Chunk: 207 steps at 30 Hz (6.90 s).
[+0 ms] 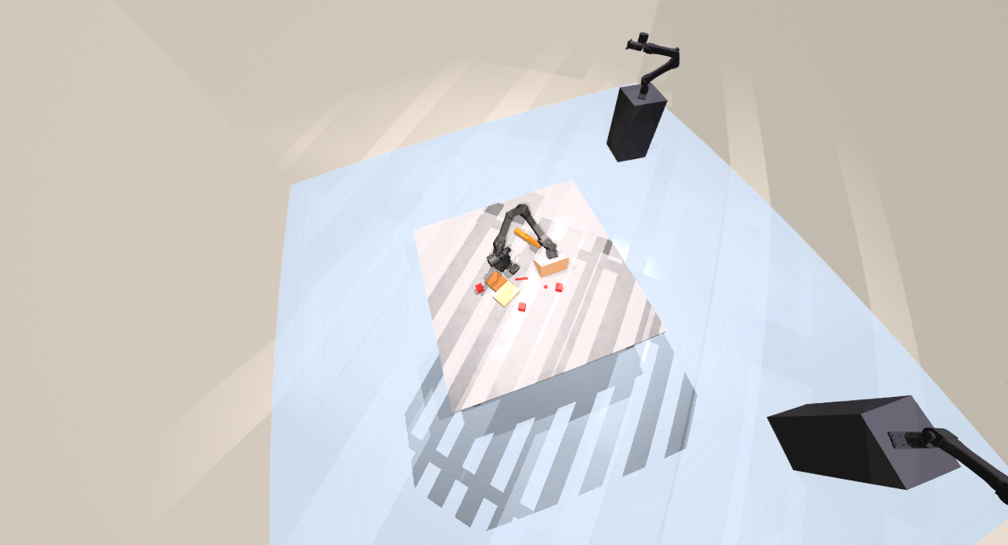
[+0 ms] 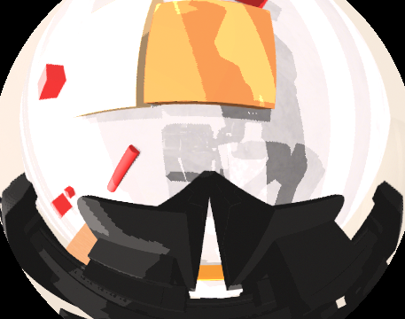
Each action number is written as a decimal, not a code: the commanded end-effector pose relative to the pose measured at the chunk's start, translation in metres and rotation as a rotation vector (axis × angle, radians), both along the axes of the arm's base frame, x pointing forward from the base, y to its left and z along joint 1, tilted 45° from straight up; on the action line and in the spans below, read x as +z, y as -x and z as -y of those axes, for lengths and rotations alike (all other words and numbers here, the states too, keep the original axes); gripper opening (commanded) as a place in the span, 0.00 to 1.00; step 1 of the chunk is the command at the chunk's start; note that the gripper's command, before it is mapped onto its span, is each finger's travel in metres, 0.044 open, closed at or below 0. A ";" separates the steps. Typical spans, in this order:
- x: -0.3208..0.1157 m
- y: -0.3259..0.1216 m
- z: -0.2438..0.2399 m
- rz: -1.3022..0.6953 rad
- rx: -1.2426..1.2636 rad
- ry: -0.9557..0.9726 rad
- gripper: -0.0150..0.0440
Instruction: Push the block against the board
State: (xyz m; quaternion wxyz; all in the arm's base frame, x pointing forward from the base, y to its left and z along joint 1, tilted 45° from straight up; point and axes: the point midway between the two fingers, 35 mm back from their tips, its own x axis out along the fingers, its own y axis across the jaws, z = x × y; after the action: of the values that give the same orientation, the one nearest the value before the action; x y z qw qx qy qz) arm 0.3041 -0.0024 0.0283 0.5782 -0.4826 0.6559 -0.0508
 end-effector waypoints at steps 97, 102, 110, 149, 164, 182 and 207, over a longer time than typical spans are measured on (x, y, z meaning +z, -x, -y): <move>-0.025 -0.119 -0.004 1.101 -1.120 -0.230 0.25; -0.021 -0.124 -0.001 1.102 -1.119 -0.230 0.25; -0.013 -0.132 0.006 1.102 -1.119 -0.230 0.25; 0.032 -0.143 -0.032 0.996 -0.993 -0.220 0.25; -0.002 -0.146 -0.068 0.637 -0.629 -0.146 0.25; -0.045 -0.140 -0.111 0.208 -0.191 -0.053 0.25; -0.087 -0.142 -0.074 0.173 -0.155 -0.042 0.25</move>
State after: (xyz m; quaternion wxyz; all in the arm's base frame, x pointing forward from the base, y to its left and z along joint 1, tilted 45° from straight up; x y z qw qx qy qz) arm 0.4498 0.0755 -0.0579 0.6406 -0.4092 0.6381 -0.1226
